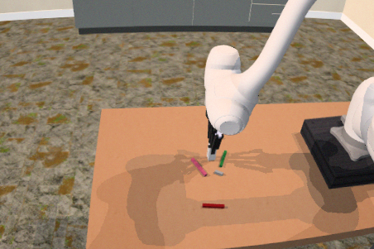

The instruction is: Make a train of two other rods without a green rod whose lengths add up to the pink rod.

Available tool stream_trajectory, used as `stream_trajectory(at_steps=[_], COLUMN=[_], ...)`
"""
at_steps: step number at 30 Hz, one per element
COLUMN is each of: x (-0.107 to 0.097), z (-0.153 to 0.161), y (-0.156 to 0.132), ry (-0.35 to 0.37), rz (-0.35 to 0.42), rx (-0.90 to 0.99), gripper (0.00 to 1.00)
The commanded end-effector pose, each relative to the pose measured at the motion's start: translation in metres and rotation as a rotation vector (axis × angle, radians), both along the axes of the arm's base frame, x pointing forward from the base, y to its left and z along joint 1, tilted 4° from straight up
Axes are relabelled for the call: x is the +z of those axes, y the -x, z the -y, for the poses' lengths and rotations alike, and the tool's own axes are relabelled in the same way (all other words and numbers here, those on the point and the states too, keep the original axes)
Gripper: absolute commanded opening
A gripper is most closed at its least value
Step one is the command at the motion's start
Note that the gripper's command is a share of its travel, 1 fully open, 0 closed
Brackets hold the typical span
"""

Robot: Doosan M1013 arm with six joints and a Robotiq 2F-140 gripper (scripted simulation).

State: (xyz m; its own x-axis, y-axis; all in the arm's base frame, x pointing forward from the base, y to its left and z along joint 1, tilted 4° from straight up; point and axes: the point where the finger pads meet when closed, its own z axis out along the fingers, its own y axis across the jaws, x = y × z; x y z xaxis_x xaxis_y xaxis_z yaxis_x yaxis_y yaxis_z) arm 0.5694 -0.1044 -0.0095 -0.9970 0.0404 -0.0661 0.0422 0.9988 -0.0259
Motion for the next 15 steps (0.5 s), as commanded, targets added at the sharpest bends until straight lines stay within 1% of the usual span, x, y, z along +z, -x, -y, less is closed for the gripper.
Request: stream_trajectory(at_steps=[1,8,11,13,15], x=[-0.003,-0.003,0.002,0.011,0.011], z=[0.001,0.001,0.0,0.0,0.0], y=[0.001,0.001,0.002,0.002,0.002], ry=[-0.003,-0.003,-0.003,-0.003,-0.003], rz=[-0.003,-0.003,-0.003,-0.003,-0.003], rx=[-0.002,-0.002,-0.002,-0.002,-0.002], gripper=[0.03,0.03,0.03,0.03,0.03])
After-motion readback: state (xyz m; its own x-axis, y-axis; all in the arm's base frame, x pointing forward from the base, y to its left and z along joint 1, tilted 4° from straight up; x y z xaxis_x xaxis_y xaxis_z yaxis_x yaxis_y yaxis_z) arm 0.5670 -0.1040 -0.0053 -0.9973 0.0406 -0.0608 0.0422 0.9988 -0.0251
